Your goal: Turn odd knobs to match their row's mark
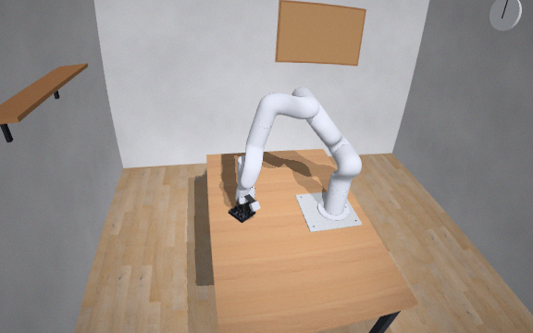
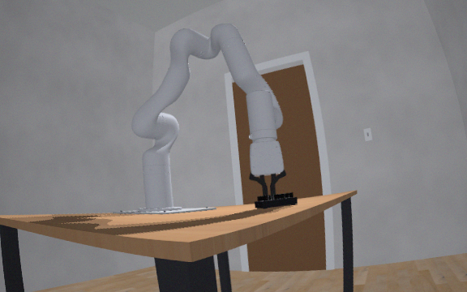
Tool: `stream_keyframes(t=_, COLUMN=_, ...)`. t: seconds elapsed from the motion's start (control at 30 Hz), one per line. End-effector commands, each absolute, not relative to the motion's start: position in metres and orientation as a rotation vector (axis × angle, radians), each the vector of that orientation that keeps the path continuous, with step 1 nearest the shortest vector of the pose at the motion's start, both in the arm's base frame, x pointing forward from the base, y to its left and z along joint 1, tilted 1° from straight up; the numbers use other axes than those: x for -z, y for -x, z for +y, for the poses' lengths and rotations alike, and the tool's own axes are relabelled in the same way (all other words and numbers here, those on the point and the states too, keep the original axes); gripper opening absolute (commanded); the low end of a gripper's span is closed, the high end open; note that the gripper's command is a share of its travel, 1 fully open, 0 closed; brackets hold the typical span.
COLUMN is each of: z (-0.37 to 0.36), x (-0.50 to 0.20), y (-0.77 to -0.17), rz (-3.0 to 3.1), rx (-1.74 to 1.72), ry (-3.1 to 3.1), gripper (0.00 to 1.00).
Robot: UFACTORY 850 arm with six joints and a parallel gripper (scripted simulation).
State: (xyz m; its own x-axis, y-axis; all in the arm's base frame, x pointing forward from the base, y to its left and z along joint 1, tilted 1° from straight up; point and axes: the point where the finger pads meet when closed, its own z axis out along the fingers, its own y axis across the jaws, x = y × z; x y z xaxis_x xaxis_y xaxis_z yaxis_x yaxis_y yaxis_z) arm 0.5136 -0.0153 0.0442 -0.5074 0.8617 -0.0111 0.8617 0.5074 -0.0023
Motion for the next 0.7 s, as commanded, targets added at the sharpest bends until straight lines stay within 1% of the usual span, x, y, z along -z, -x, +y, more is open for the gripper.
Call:
stream_keyframes(t=0.0, z=-0.0154, x=-0.0449, y=-0.5145, rz=2.719, rx=0.01, ry=-1.554, gripper=0.08)
stream_keyframes(t=0.37, z=-0.0154, x=-0.0449, y=-0.5145, rz=2.722, rx=0.011, ry=-1.548, gripper=0.08)
stream_keyframes(t=0.67, z=-0.0154, x=-0.0449, y=-0.5145, rz=2.798, rx=0.011, ry=-1.407, gripper=0.08)
